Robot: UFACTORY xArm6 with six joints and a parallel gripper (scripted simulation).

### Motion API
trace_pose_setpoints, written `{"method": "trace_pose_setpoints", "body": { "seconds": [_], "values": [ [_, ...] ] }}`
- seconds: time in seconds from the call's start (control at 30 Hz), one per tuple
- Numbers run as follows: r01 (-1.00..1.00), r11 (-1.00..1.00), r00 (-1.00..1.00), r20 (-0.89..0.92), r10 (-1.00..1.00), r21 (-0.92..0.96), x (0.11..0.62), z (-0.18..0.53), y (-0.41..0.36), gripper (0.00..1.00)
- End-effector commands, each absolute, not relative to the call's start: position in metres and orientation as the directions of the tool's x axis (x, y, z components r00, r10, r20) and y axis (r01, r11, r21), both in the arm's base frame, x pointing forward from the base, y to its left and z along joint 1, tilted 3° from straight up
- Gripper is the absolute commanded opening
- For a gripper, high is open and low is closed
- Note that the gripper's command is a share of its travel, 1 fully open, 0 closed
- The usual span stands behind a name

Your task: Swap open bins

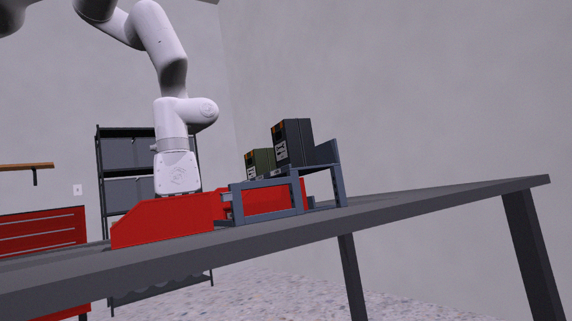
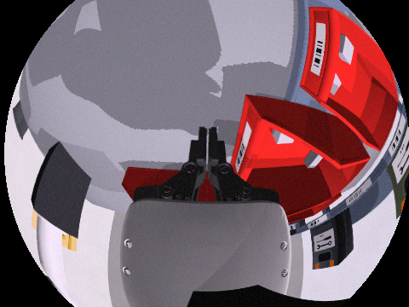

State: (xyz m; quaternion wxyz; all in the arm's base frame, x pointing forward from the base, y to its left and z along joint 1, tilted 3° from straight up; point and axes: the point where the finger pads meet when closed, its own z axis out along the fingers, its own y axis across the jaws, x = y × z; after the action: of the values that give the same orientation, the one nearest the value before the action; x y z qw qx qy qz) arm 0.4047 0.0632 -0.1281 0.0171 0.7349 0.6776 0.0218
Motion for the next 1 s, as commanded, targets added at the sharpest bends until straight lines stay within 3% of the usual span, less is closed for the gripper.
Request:
{"method": "trace_pose_setpoints", "body": {
  "seconds": [0.0,0.97],
  "values": [
    [0.995,-0.081,0.081,0.01,0.997,0.057,0.406,-0.127,0.063,0.0],
    [0.995,-0.081,0.081,0.01,0.997,0.057,0.423,-0.125,0.062,0.0]
  ]
}}
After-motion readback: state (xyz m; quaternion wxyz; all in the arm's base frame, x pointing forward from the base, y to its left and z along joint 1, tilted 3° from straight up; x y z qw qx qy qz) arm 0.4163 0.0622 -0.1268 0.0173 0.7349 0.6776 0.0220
